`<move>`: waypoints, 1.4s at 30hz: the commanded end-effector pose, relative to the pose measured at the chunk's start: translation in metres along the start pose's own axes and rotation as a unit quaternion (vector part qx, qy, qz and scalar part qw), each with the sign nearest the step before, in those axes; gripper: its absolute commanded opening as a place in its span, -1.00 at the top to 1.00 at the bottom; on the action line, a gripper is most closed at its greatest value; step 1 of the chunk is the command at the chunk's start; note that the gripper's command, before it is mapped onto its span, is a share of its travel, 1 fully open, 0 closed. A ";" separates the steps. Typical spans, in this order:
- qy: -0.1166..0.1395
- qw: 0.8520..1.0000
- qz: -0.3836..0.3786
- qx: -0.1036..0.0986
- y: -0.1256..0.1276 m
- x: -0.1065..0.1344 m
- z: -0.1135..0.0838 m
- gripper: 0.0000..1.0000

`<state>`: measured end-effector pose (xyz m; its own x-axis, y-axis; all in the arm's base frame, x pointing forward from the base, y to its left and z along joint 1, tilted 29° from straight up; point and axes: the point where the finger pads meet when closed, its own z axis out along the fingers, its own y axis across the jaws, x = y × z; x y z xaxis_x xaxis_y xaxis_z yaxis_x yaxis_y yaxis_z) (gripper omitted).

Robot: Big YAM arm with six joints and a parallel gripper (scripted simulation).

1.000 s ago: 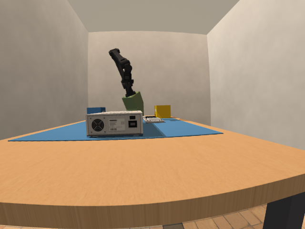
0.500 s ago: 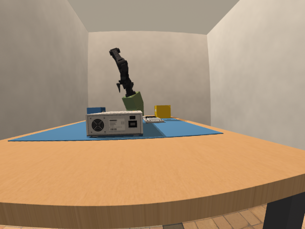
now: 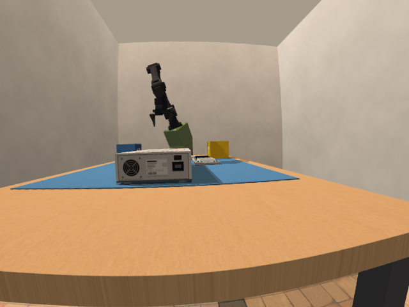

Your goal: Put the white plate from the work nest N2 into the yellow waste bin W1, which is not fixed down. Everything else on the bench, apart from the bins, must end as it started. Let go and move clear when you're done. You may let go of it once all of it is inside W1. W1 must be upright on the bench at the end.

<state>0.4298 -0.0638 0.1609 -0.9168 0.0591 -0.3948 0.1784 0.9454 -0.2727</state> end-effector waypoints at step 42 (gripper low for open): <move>-0.009 1.000 -0.008 0.001 -0.097 -0.137 0.051 -1.00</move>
<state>0.5368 -0.1636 0.1837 -0.9163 0.0483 -0.3976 0.1686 0.9470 -0.2735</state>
